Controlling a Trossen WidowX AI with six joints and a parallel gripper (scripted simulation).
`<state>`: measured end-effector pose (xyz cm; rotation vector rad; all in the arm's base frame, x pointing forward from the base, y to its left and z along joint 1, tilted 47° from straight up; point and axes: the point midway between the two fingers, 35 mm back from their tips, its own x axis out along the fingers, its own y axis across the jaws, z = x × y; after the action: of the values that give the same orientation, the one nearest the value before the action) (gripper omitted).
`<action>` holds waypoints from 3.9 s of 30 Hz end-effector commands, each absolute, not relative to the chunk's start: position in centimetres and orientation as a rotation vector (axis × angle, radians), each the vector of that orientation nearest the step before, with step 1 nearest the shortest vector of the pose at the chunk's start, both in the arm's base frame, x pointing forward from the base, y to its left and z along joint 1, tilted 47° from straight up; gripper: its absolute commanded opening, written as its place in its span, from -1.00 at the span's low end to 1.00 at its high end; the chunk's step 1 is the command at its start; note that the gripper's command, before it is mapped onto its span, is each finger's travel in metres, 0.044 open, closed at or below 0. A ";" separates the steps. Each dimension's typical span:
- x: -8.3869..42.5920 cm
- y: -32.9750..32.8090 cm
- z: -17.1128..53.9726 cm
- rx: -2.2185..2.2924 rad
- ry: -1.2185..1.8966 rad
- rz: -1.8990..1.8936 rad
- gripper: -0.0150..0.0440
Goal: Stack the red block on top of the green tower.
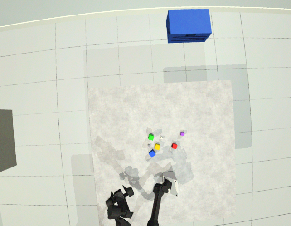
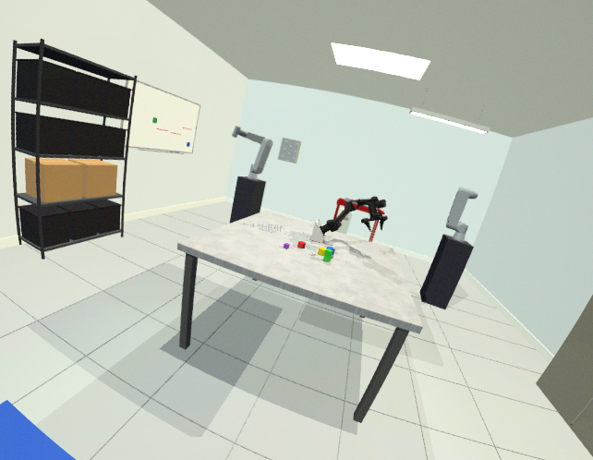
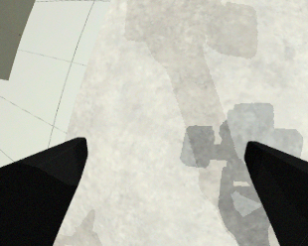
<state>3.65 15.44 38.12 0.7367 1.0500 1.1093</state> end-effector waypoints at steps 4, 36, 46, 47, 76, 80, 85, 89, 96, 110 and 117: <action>4.9 15.7 37.9 0.733 1.050 1.079 1.00; 28.5 10.9 22.6 0.678 1.310 0.555 1.00; 31.9 6.7 15.7 0.675 1.425 0.478 1.00; 32.1 6.2 15.0 0.676 1.437 0.472 1.00; 31.1 -3.6 -2.2 0.773 1.710 0.467 1.00; 31.3 -4.0 -2.1 0.772 1.710 0.467 1.00; 31.1 -2.6 -3.4 0.772 1.710 0.467 1.00; 30.7 -0.4 -5.5 0.773 1.709 0.468 1.00; 30.5 0.0 -5.9 0.774 1.709 0.469 1.00; 30.3 1.3 -7.2 0.774 1.709 0.469 1.00; 30.1 2.1 -8.0 0.774 1.709 0.469 1.00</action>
<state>30.58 1.48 -7.35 0.7609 1.6954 0.4694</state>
